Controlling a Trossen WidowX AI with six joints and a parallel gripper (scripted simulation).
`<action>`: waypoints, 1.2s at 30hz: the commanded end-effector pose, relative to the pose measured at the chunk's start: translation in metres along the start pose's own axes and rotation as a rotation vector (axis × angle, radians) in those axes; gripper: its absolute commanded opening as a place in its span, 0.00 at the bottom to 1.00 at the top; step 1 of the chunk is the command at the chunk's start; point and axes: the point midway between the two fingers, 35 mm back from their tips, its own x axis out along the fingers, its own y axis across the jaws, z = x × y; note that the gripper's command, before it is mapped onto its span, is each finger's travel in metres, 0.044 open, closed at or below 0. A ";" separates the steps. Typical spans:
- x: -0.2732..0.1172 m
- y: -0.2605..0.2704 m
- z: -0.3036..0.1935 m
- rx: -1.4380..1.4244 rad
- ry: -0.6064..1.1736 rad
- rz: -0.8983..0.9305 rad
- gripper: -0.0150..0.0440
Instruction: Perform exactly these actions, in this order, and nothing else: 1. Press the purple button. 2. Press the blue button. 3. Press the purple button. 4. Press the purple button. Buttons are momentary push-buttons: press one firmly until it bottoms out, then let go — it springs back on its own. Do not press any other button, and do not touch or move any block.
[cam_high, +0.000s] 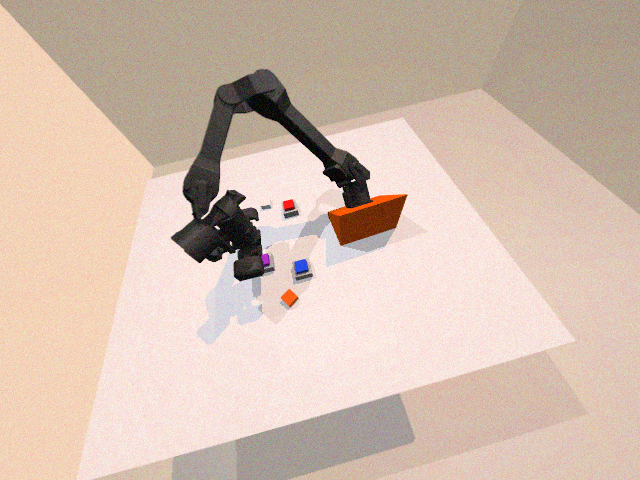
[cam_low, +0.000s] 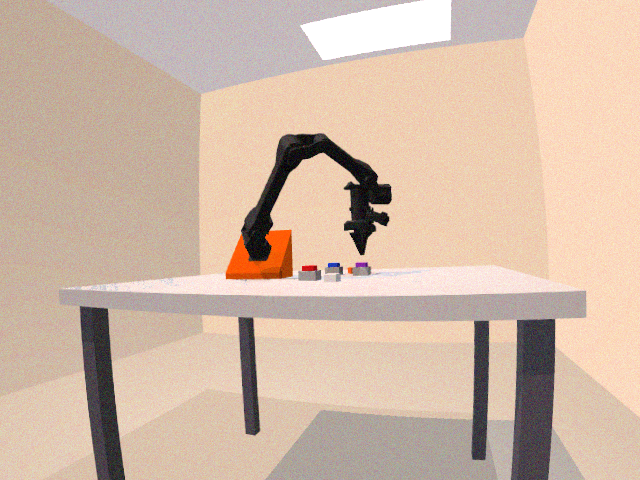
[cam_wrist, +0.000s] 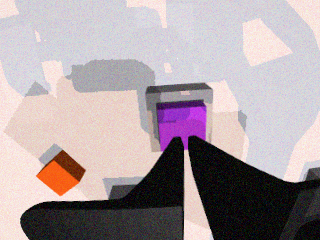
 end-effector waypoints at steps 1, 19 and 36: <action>0.009 -0.001 -0.002 -0.008 0.004 -0.009 0.29; 0.029 -0.002 -0.002 -0.008 0.003 -0.010 0.29; 0.029 -0.002 -0.002 -0.008 0.003 -0.010 0.29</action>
